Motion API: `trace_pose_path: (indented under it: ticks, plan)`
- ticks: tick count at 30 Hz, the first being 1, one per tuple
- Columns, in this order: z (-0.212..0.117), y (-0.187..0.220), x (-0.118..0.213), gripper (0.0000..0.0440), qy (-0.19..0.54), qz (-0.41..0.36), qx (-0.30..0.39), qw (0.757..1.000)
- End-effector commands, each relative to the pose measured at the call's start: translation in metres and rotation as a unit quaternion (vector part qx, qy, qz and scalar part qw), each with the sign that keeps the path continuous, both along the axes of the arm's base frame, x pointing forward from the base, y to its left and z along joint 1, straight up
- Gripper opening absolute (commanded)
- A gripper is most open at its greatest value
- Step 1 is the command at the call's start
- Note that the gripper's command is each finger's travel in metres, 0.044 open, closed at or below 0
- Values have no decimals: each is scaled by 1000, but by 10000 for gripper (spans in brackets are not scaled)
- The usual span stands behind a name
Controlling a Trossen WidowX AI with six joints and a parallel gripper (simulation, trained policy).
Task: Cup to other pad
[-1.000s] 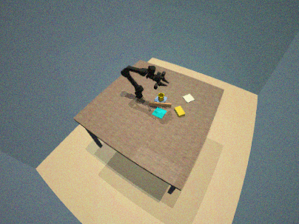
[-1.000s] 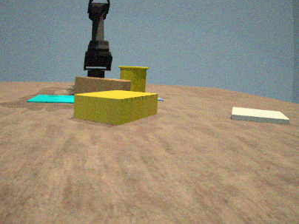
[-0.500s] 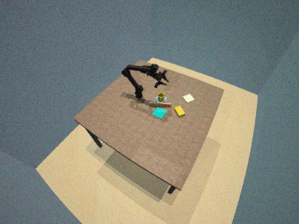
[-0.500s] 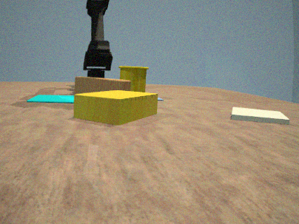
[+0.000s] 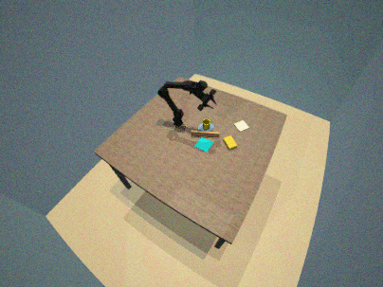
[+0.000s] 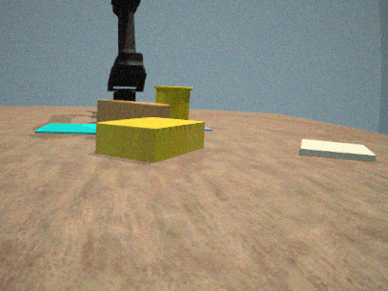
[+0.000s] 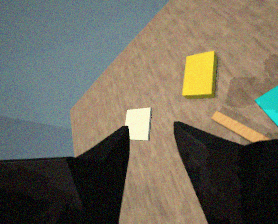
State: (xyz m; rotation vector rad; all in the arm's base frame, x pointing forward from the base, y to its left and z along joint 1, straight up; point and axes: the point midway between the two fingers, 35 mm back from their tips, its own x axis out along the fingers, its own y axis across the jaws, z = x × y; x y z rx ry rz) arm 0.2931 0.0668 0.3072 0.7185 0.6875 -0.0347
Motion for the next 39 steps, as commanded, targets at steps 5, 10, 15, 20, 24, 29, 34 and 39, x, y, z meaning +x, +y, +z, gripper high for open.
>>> trace_pose_path:
  ticks: [5,10,15,20,24,29,34,39]
  plan:
    - [-7,9,-5,161,60,-17,33,998]
    - [-12,14,-9,161,102,-33,50,993]
    - [-18,17,-13,160,142,-50,62,987]
    - [-25,20,-17,155,181,-68,67,979]
    - [-31,20,-20,147,211,-81,66,972]
    - [-43,19,-24,152,247,-97,59,962]
    - [-56,17,-27,154,283,-112,48,951]
    - [-69,14,-31,152,318,-126,34,939]
